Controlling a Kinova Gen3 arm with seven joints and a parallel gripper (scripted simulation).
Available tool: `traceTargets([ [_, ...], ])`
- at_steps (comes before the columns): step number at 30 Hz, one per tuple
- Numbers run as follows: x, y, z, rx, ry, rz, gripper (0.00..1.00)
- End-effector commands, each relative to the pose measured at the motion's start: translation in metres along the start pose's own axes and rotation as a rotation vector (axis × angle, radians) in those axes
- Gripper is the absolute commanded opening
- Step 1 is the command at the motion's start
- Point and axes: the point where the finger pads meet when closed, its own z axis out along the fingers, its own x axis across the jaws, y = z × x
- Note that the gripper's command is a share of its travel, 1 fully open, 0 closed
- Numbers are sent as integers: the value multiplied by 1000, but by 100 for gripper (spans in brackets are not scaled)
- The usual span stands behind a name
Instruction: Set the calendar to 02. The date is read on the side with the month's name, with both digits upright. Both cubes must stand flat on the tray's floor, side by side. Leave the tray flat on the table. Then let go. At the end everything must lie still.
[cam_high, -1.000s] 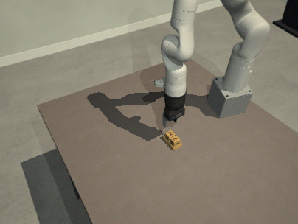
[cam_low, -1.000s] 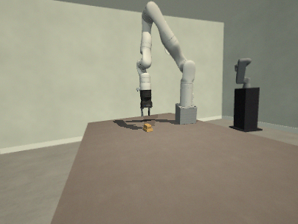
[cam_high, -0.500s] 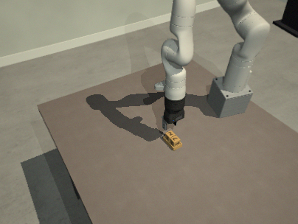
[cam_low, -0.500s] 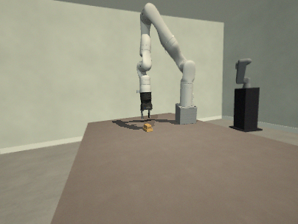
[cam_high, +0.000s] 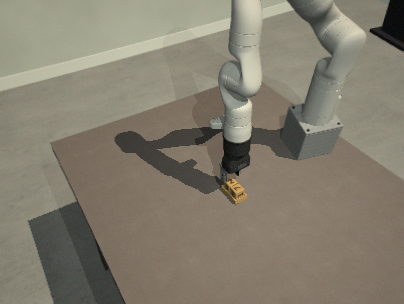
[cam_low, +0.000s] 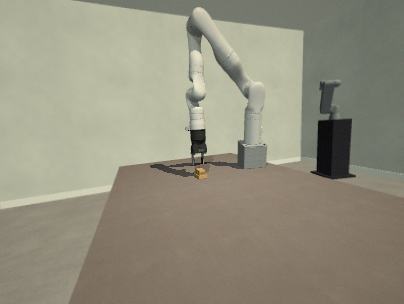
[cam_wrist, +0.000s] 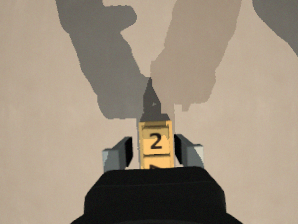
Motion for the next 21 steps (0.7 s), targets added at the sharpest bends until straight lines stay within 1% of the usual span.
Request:
traceTargets([
  [1, 2, 1, 5, -1, 3, 2, 90],
  [10, 1, 1, 13, -1, 3, 2, 90],
  [21, 2, 0, 14, 0, 4, 4, 90],
])
